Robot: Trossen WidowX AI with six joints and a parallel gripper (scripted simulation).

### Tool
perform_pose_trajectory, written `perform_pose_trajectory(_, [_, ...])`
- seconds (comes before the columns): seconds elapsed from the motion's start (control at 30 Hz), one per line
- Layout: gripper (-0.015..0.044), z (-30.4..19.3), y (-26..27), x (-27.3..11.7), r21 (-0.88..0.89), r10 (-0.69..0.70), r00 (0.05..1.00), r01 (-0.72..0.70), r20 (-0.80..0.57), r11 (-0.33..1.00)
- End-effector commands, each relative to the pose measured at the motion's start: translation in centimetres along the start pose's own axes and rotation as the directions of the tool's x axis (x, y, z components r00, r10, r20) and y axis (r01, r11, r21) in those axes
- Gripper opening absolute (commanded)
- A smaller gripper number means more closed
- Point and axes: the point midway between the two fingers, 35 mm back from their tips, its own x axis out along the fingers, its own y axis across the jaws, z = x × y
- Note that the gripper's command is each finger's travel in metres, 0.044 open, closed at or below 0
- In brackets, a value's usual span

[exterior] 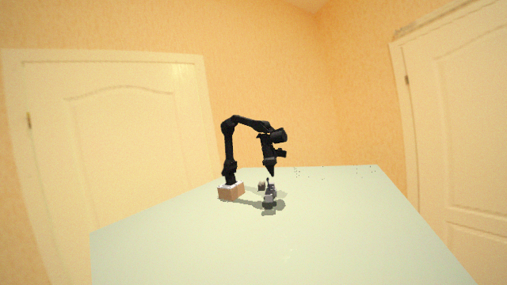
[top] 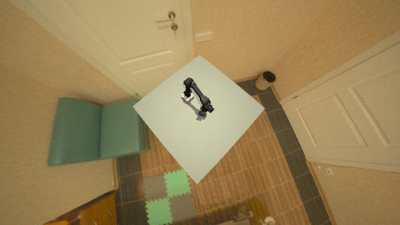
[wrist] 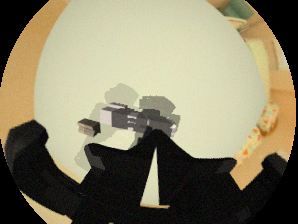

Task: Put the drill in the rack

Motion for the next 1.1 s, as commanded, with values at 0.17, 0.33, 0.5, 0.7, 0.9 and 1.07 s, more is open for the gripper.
perform_pose_trajectory(0.17, [0.0,-2.8,0.7,-0.4,0.083,0.088,0.996,-0.085,-0.029,0.993])
perform_pose_trajectory(0.33, [0.0,-2.6,0.7,0.0,0.077,0.083,0.996,-0.081,-0.029,0.994])
perform_pose_trajectory(0.5, [0.0,-2.9,0.8,0.7,0.083,0.088,0.996,-0.085,-0.03,0.993])
perform_pose_trajectory(0.7, [0.0,-3.0,0.8,1.0,0.083,0.088,0.996,-0.085,-0.03,0.993])
perform_pose_trajectory(0.9, [0.0,-2.8,0.8,1.3,0.083,0.088,0.996,-0.085,-0.03,0.993])
perform_pose_trajectory(1.07, [0.0,-2.7,0.8,1.5,0.083,0.088,0.996,-0.085,-0.03,0.993])
